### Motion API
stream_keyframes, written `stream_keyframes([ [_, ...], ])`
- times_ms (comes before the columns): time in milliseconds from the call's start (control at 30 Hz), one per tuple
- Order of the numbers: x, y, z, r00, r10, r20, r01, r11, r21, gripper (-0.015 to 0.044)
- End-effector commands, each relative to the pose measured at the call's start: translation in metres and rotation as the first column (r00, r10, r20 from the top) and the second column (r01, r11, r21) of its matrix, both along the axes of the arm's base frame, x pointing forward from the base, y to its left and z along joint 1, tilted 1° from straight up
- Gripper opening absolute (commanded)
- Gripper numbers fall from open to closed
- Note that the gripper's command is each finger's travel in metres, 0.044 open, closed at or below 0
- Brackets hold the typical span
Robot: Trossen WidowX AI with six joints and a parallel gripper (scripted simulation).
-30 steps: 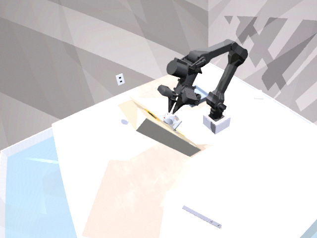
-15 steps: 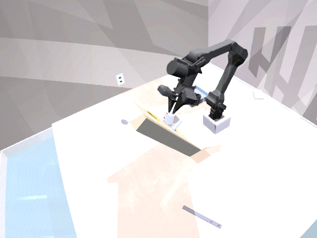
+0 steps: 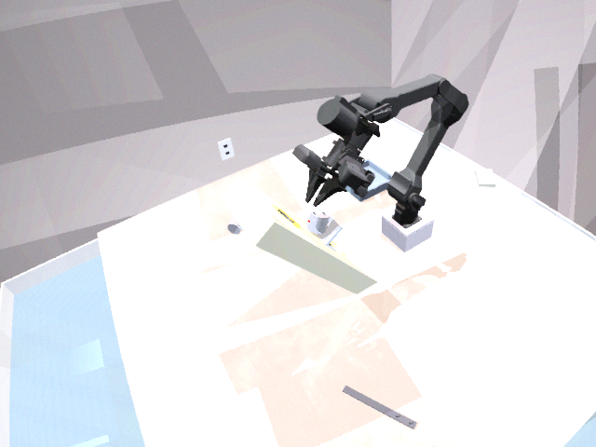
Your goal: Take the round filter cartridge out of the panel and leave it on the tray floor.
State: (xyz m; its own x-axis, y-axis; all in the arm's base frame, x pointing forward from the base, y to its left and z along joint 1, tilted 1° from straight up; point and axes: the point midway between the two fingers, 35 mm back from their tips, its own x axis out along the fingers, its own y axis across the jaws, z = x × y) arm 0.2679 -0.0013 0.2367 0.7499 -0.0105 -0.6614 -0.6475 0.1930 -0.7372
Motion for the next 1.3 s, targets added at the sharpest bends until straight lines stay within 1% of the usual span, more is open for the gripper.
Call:
stream_keyframes([
  [0,0.007,0.0,0.028,0.989,-0.002,0.145,0.003,1.0,0.0,0.0093],
  [133,0.007,0.0,0.028,0.989,-0.002,0.145,0.003,1.0,0.0,0.0093],
  [200,0.008,0.0,0.034,0.99,-0.002,0.142,0.002,1.0,0.0,0.0145],
  [433,0.004,0.001,0.096,0.993,0.0,0.115,0.0,1.0,0.0,0.0329],
  [533,0.003,0.001,0.101,0.994,0.001,0.112,-0.001,1.0,0.0,0.0408],
  [600,0.002,0.0,0.096,0.995,-0.043,0.093,0.038,0.998,0.052,0.0355],
  [667,-0.001,0.0,0.08,0.987,-0.161,0.028,0.153,0.97,0.188,0.0305],
  [767,-0.006,0.0,0.055,0.933,-0.343,-0.108,0.358,0.857,0.371,0.0305],
  [833,-0.011,-0.001,0.039,0.868,-0.449,-0.213,0.494,0.738,0.458,0.0305],
  [900,-0.017,-0.001,0.023,0.779,-0.538,-0.323,0.621,0.591,0.514,0.0305],
  [967,-0.023,-0.002,0.008,0.668,-0.606,-0.433,0.73,0.42,0.539,0.0305],
  [1033,-0.029,-0.002,-0.006,0.55,-0.647,-0.528,0.807,0.25,0.534,0.0305],
  [1067,-0.031,-0.002,-0.009,0.516,-0.654,-0.553,0.824,0.203,0.529,0.0305],
  [1100,-0.031,-0.002,-0.01,0.504,-0.657,-0.561,0.829,0.187,0.527,0.0305],
  [1267,-0.031,-0.002,-0.01,0.504,-0.657,-0.561,0.829,0.187,0.527,0.0305],
])
